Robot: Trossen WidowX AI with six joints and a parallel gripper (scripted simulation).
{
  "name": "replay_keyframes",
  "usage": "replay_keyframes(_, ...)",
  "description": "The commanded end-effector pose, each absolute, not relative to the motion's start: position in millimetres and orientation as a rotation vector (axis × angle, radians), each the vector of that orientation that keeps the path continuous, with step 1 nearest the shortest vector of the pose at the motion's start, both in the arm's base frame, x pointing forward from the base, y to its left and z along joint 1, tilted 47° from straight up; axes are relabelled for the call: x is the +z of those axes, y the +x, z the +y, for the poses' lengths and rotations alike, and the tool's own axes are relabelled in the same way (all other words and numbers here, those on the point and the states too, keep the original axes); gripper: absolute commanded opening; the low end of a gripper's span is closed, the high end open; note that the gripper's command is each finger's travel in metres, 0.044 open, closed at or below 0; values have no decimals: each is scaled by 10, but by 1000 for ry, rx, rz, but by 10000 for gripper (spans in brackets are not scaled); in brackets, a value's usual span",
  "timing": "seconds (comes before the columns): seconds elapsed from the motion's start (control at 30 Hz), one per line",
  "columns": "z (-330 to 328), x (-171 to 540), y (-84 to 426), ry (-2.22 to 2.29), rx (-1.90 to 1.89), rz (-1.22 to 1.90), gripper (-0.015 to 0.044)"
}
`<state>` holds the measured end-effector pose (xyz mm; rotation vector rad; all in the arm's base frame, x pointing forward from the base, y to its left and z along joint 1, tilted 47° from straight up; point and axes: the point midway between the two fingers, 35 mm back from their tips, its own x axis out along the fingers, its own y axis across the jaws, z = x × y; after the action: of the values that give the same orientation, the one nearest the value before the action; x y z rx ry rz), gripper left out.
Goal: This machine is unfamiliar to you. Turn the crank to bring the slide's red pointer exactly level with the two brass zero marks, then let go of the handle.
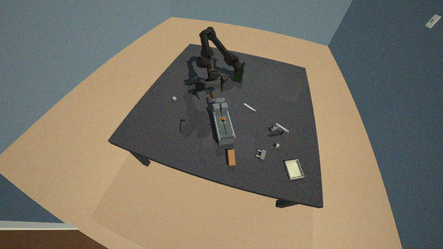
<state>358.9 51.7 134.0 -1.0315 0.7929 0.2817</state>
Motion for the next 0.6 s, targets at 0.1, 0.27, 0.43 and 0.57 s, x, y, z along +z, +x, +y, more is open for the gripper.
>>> replay_keyframes(0.1, 832, 1682, 3501, -1030, 278, 777, 440)
replay_keyframes(0.27, 916, 1647, 3592, -1013, 246, 783, 440)
replay_keyframes(0.43, 1079, 1541, 3771, -980, 180, 788, 440)
replay_keyframes(0.57, 1231, 1441, 3897, -968, 133, 784, 440)
